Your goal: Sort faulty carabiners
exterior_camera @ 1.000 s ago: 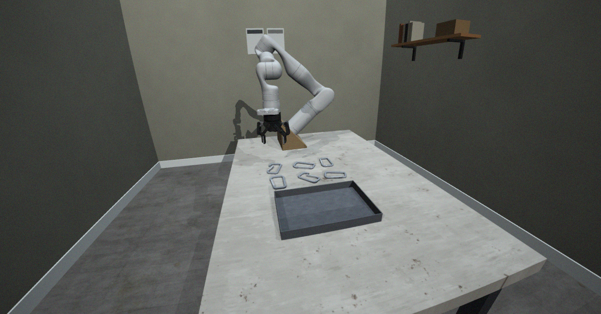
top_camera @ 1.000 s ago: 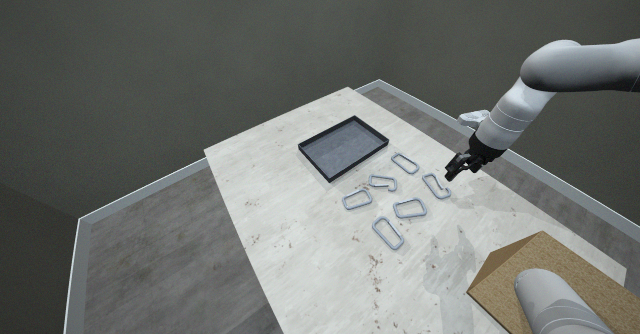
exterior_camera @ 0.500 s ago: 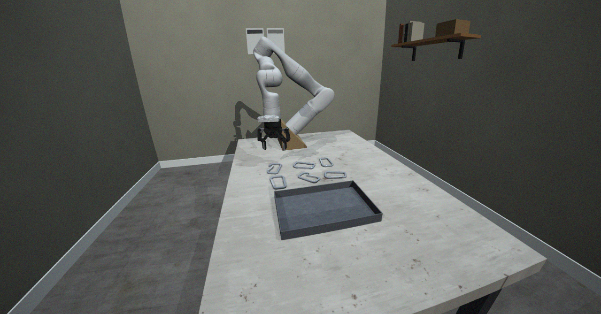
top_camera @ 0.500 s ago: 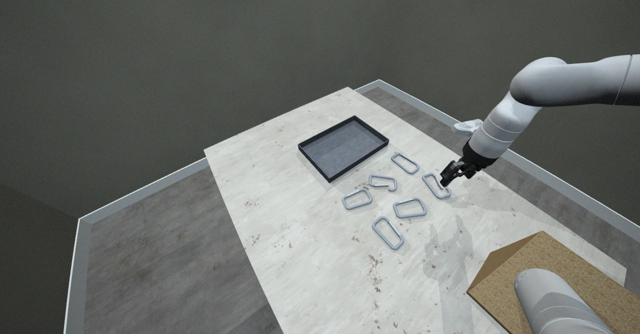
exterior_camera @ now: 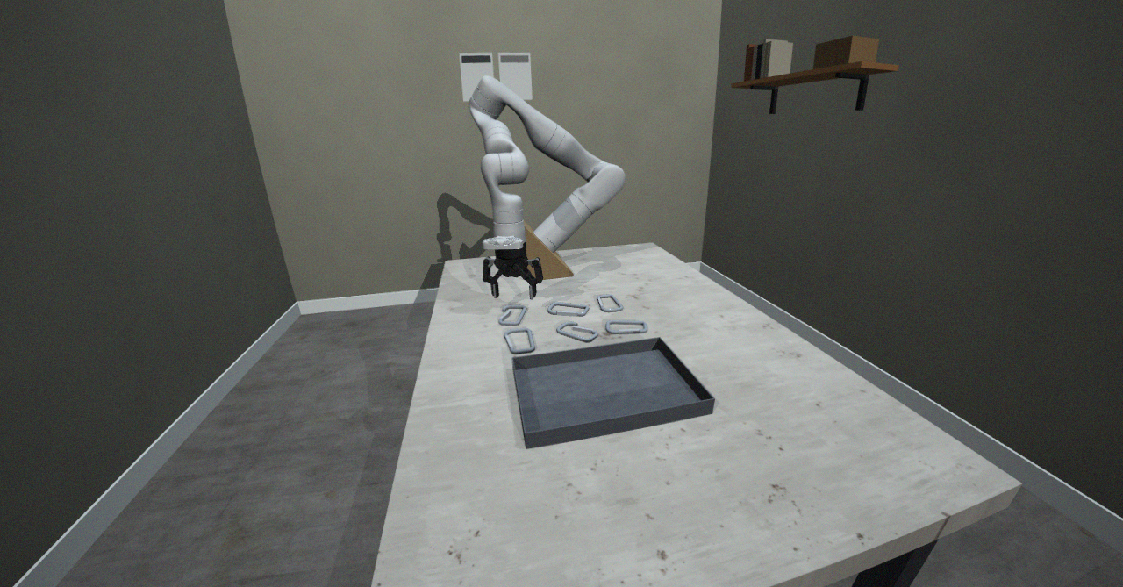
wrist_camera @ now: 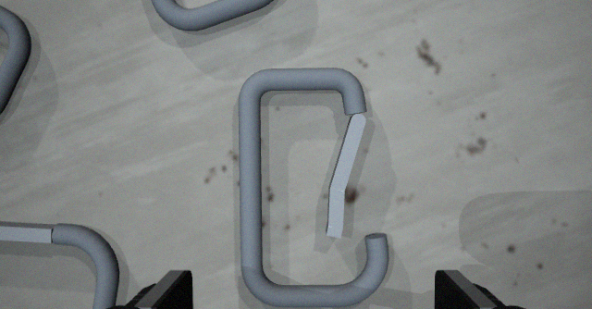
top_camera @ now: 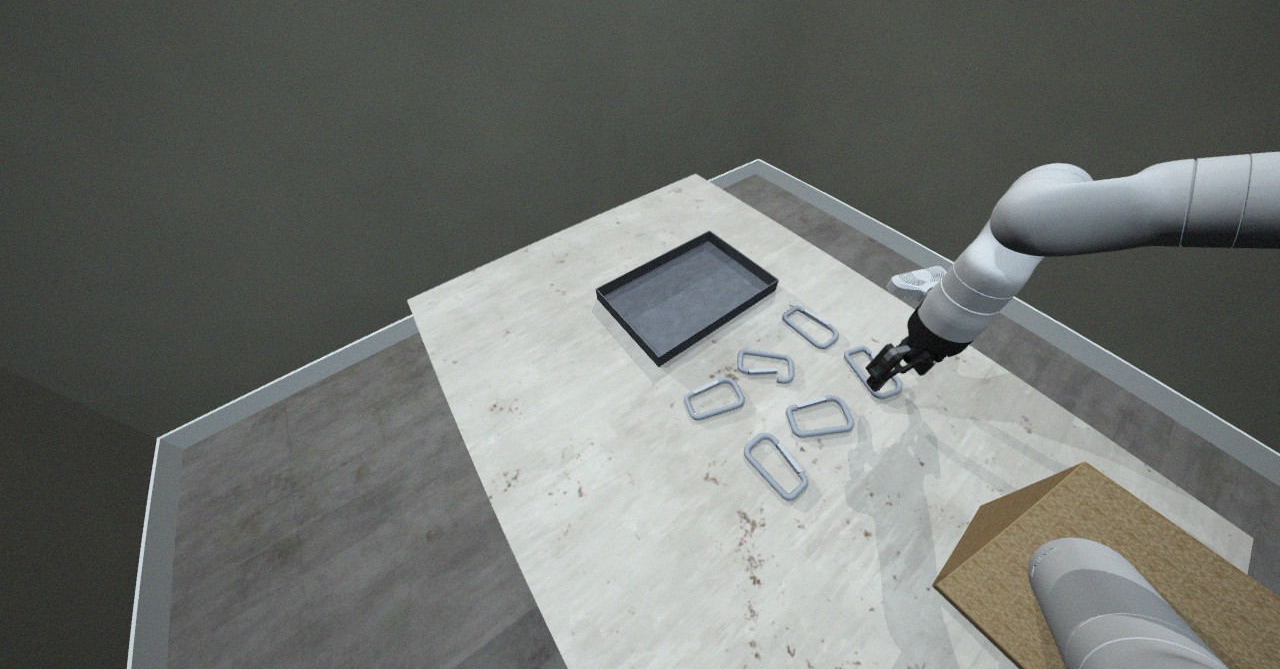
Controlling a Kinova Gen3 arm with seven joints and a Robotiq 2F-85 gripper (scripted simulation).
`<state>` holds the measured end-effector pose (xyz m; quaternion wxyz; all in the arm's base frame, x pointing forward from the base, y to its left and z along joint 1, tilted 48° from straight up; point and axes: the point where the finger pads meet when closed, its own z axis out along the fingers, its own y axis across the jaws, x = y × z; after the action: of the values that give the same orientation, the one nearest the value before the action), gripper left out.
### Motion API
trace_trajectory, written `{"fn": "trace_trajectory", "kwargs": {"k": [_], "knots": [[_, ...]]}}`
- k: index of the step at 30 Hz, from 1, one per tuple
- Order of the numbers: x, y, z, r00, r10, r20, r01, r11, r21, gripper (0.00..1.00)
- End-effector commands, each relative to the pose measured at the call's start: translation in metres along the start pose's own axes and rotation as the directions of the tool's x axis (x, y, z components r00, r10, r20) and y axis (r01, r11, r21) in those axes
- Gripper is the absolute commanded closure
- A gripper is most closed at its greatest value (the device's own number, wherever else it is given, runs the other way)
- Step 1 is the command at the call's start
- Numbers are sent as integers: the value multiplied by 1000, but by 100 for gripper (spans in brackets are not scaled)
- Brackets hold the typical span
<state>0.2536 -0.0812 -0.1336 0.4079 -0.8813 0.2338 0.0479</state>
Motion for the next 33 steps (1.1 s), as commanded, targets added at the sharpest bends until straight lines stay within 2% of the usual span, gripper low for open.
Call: {"fn": "trace_trajectory", "kwargs": {"k": [1, 3, 4, 33], "knots": [[0, -1, 1, 1000, -2, 1, 2, 1000, 1, 0], [0, -1, 1, 1000, -2, 1, 2, 1000, 1, 0], [0, 0, 25, 1000, -1, 1, 1, 1000, 1, 0], [0, -1, 29, 1000, -1, 2, 1, 1000, 0, 0]]}}
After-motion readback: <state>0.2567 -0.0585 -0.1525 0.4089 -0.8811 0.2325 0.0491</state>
